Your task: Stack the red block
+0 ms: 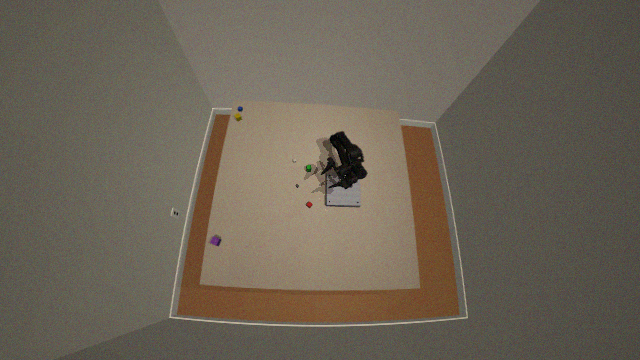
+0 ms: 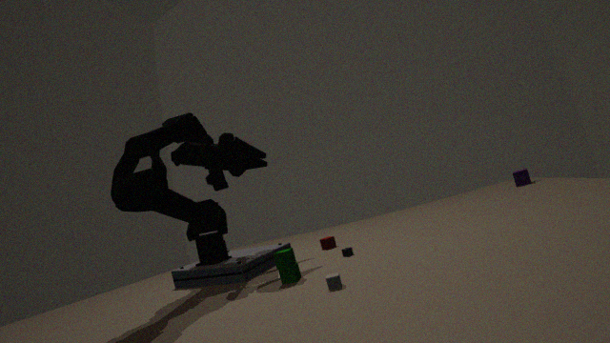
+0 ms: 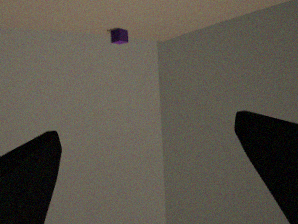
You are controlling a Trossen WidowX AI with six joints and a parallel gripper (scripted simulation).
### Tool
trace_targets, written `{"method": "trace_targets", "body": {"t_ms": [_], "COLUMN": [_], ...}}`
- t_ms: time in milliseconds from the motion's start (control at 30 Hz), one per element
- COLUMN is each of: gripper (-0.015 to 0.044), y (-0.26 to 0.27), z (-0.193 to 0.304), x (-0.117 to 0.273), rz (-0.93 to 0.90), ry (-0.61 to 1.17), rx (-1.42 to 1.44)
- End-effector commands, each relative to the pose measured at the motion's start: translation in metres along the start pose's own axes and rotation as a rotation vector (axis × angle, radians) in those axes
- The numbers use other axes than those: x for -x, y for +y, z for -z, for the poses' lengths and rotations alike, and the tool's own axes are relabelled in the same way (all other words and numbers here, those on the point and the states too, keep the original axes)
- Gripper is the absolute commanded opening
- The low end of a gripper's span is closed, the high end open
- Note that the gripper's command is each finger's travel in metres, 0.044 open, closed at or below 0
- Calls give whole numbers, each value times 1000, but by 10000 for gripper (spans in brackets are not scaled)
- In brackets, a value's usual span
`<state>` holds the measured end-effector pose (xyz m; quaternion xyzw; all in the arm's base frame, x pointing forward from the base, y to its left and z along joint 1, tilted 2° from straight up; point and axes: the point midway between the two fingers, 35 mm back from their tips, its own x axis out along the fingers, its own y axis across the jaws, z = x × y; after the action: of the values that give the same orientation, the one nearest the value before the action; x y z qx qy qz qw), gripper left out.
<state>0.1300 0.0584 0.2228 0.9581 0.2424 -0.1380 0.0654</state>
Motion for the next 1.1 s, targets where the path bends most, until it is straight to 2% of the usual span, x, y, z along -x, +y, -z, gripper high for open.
{"method": "trace_targets", "body": {"t_ms": [0, 33, 567, 1067], "gripper": [426, 440, 440, 440], "y": [0, -1, -25, -46], "z": [0, 0, -6, -20], "x": [0, 0, -6, -37], "rz": [-2, -8, -294, -725], "ry": [-3, -11, -207, -215], "rx": [-8, -32, -851, -1641]}}
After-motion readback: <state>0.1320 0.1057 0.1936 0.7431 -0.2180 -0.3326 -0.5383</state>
